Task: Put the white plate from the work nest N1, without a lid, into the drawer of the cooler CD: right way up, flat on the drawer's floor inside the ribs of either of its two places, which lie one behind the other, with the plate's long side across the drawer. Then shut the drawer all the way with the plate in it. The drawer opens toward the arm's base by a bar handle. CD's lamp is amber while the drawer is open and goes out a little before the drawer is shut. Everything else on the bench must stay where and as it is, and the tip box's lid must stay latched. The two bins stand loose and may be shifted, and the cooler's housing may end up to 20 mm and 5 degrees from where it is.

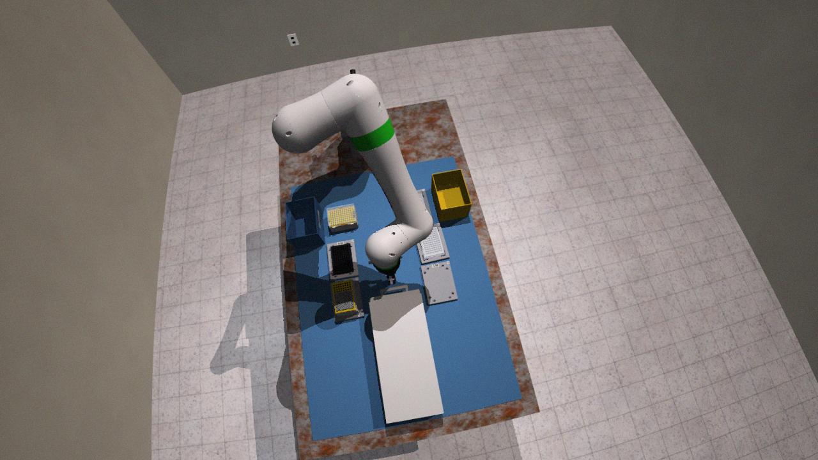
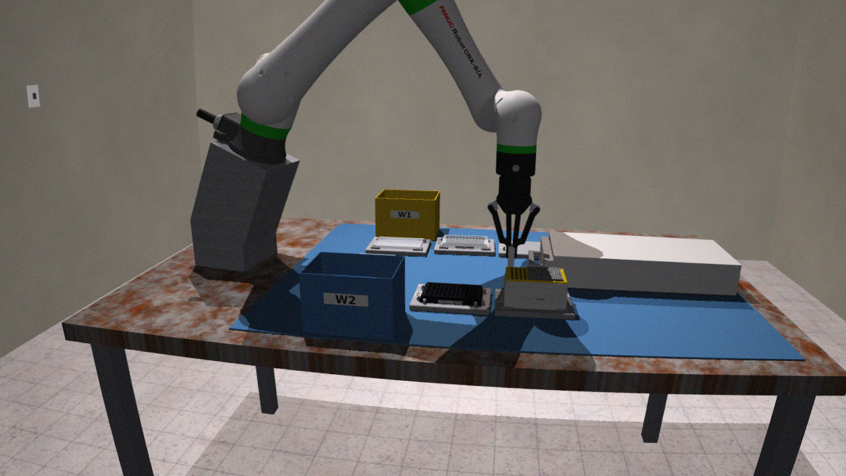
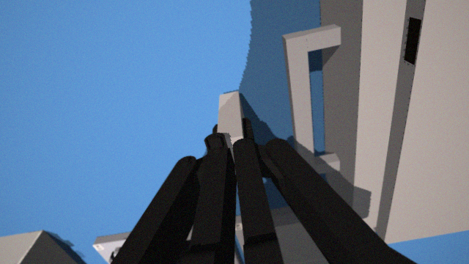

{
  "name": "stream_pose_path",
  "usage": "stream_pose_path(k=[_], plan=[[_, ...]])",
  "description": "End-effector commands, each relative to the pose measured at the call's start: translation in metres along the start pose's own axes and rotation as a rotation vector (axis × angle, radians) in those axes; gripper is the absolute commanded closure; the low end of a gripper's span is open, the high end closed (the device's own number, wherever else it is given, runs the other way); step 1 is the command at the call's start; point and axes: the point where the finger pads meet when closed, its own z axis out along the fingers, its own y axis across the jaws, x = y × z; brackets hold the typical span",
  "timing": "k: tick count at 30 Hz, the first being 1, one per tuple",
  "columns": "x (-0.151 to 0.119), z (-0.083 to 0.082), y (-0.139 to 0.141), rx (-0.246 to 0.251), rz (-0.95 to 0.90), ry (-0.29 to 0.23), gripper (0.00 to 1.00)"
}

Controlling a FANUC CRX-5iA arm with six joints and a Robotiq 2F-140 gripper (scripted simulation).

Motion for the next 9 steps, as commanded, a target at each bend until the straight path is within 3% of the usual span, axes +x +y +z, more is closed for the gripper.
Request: stream_pose_path(k=[1, 9], plan=[[0.0000, -0.0002, -0.0030, -0.001, 0.000, 0.000, 1.00], [0.0000, -0.0002, -0.0124, -0.001, 0.000, 0.000, 1.00]])
